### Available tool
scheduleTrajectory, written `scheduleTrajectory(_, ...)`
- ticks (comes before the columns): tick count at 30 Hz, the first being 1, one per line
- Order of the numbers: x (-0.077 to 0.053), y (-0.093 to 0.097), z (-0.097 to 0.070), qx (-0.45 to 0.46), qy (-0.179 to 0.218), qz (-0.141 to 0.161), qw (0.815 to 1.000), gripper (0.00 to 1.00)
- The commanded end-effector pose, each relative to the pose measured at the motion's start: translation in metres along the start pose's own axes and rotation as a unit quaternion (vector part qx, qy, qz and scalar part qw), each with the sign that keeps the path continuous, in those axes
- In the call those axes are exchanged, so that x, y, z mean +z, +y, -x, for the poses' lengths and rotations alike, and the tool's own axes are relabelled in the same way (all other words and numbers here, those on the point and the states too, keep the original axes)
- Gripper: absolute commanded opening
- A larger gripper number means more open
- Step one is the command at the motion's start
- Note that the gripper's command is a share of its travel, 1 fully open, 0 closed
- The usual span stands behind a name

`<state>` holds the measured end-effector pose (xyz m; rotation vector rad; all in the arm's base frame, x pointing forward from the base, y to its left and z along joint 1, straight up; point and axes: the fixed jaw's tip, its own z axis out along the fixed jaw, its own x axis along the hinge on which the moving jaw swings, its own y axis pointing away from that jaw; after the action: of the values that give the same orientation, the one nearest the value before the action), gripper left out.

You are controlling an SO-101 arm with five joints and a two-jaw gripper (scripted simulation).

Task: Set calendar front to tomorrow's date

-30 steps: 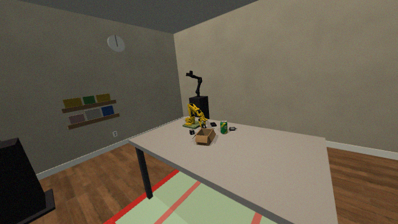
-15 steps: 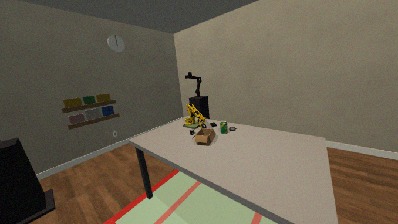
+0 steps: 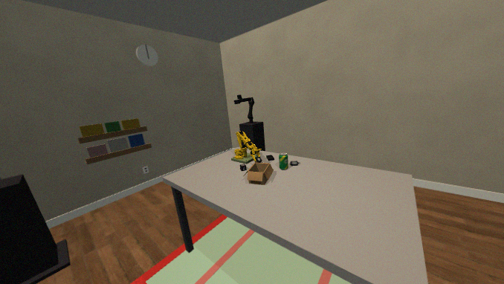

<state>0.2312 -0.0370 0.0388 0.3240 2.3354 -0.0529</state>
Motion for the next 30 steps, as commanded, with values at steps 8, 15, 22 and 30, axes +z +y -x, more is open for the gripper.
scheduleTrajectory(8,0.0077,-0.0013,-0.0005,-0.010,-0.046,0.001,0.999,0.00)
scheduleTrajectory(15,0.0112,-0.0018,-0.0001,-0.020,-0.103,0.004,0.994,0.00)
scheduleTrajectory(22,0.0093,-0.0021,-0.0001,-0.029,-0.149,0.004,0.988,0.00)
scheduleTrajectory(30,0.0053,-0.0024,0.0000,-0.034,-0.182,0.004,0.983,0.00)
